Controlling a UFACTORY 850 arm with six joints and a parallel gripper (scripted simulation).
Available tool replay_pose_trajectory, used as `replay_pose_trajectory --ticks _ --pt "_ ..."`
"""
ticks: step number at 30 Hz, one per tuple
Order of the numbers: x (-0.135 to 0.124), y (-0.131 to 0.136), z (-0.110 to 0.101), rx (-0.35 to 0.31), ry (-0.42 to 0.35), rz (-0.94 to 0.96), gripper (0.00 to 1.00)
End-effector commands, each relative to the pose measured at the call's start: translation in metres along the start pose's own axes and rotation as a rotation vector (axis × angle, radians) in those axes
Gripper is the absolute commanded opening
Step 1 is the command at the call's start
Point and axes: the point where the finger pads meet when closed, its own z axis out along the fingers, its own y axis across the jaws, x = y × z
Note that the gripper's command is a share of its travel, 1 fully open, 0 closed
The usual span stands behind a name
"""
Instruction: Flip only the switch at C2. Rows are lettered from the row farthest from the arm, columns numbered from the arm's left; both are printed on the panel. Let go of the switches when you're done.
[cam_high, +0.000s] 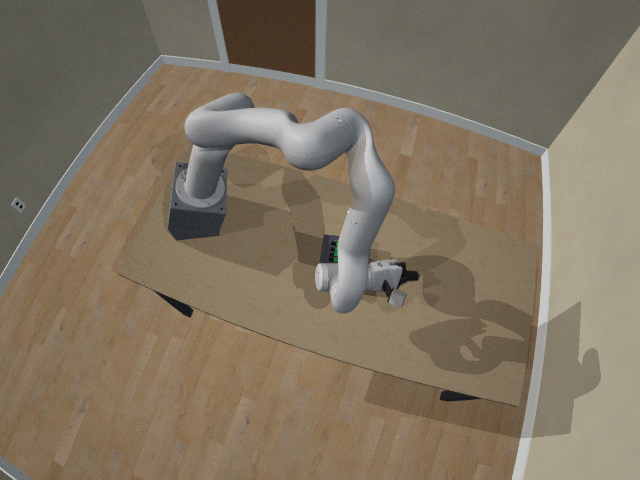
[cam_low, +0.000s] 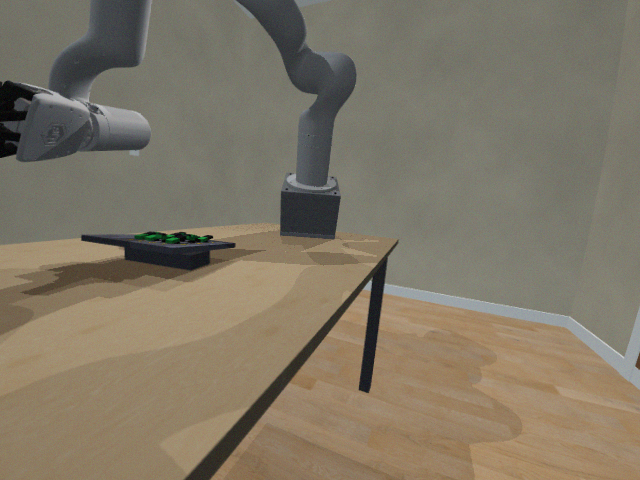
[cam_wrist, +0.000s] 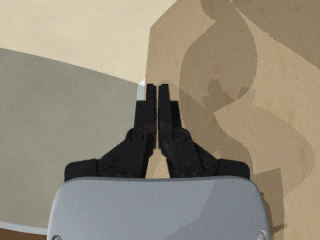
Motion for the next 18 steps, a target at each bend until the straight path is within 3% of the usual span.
replay_pose_trajectory --ticks 1,3,4,5,8,10,11,14,15,17,18 --pt "-0.029 -0.014 -0.002 -0.019 -0.160 0.193 0.00" --pt "-0.029 -0.014 -0.002 -0.019 -0.160 0.193 0.00" --pt "-0.041 -0.019 -0.005 -0.039 -0.218 0.264 0.00" --pt "-0.041 -0.019 -0.005 -0.039 -0.218 0.264 0.00" --pt "-0.066 -0.029 -0.013 -0.096 -0.332 0.401 0.00" --pt "-0.066 -0.029 -0.013 -0.096 -0.332 0.401 0.00" --pt "-0.078 -0.033 -0.019 -0.132 -0.387 0.467 0.00" --pt "-0.089 -0.037 -0.026 -0.174 -0.440 0.531 0.00" --pt "-0.101 -0.041 -0.034 -0.220 -0.489 0.591 0.00" --pt "-0.101 -0.041 -0.034 -0.220 -0.489 0.591 0.00" --pt "-0.111 -0.045 -0.043 -0.270 -0.536 0.648 0.00"
